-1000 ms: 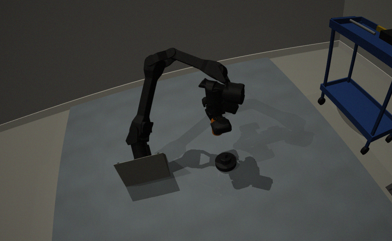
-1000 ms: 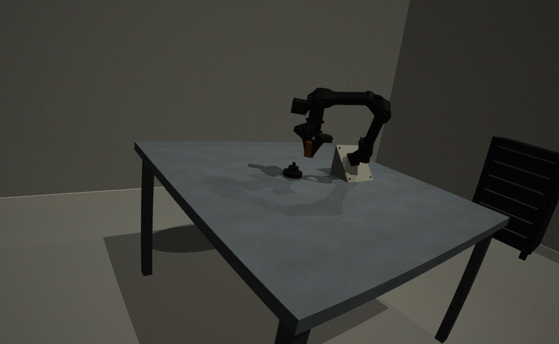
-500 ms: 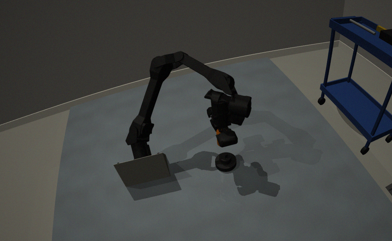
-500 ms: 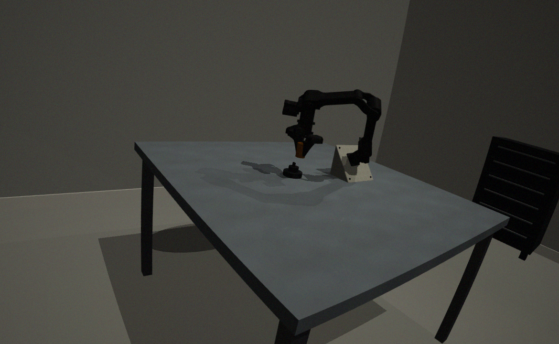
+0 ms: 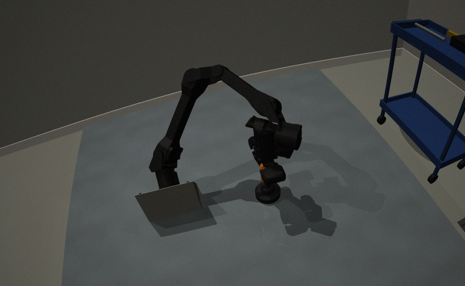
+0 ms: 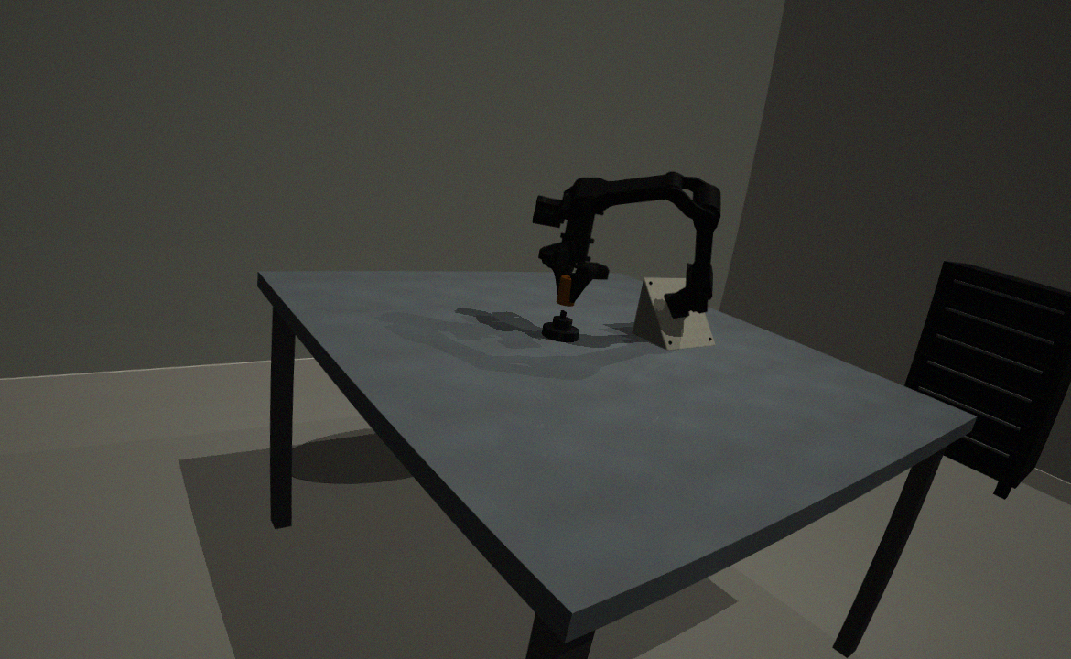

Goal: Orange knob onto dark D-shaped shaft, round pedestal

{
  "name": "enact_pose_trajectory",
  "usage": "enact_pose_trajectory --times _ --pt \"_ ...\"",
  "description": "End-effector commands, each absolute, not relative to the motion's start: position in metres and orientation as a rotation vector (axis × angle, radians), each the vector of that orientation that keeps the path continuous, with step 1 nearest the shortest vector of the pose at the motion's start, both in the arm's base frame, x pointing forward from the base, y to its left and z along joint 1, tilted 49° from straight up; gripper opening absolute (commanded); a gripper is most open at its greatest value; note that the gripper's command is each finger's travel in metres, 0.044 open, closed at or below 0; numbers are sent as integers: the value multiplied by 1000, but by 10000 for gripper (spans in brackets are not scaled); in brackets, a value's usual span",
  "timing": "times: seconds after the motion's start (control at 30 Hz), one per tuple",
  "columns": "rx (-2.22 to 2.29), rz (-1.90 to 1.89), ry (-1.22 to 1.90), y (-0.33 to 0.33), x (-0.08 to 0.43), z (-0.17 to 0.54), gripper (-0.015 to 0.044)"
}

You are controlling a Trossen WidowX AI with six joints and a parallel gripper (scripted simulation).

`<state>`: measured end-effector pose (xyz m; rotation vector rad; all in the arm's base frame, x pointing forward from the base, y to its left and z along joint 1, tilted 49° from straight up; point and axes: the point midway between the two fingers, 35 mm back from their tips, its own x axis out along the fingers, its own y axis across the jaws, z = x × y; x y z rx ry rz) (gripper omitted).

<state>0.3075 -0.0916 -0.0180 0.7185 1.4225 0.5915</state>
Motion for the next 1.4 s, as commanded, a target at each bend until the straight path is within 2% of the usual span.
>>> enact_pose_trajectory --times 0.0,1.37 --pt "725 595 1425 -82 308 -25 0" --pt "653 656 1389 -80 307 -24 0"
